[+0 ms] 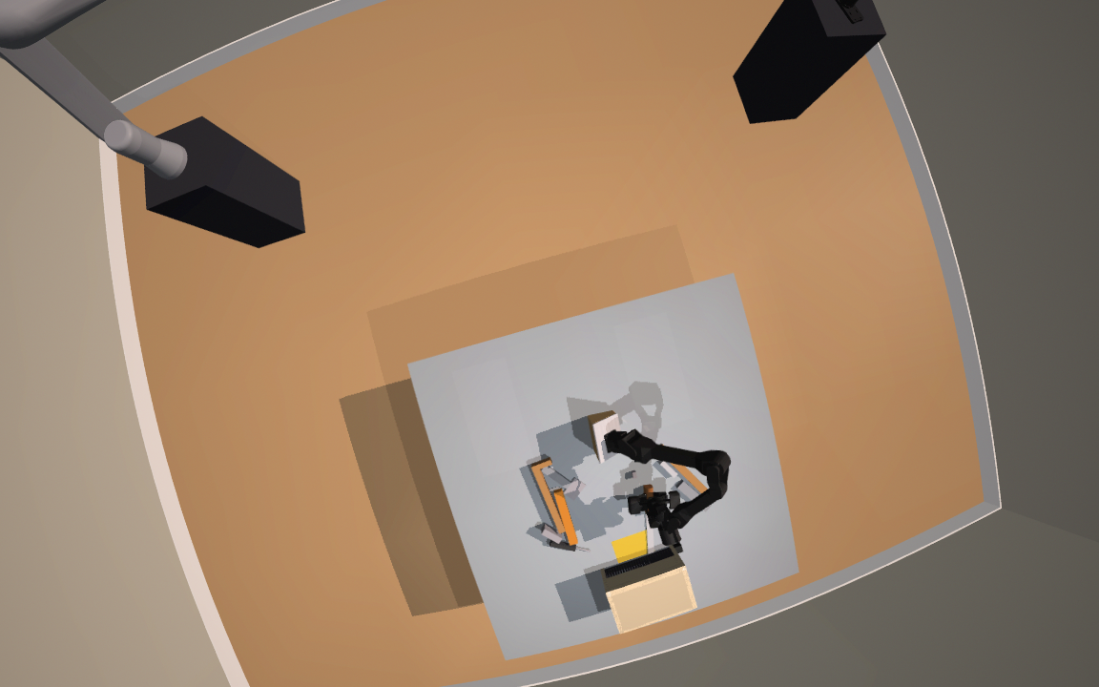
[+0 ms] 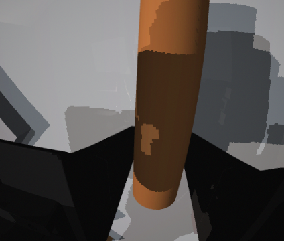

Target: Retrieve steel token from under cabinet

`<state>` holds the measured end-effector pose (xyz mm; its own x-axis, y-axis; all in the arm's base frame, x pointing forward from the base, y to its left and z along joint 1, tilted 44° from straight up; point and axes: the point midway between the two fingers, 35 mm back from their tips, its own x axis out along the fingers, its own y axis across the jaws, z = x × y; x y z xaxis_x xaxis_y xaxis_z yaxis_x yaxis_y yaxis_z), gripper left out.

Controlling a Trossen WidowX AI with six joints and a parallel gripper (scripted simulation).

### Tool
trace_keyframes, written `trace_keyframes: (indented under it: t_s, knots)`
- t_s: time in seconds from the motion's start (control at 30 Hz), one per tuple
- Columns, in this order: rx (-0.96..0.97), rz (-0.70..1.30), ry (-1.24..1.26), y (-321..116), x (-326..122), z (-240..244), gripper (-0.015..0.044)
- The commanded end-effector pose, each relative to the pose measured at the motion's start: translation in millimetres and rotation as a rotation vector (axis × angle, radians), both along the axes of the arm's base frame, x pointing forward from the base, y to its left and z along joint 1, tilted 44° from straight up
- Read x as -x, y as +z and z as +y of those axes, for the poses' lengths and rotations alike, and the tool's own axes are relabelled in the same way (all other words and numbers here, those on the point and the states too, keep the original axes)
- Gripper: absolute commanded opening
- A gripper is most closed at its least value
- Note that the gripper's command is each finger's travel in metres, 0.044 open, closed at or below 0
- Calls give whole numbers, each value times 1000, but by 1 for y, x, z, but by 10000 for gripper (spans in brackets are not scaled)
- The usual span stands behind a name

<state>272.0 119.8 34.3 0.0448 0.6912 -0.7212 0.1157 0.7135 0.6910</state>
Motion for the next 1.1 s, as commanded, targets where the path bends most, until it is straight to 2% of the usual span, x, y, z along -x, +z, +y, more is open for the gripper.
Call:
trace_keyframes:
  t_s: [0.0,1.07]
  knots:
    - [1,8,-4,-1,7,1,0]
    - [0,11,-4,4,44,9,0]
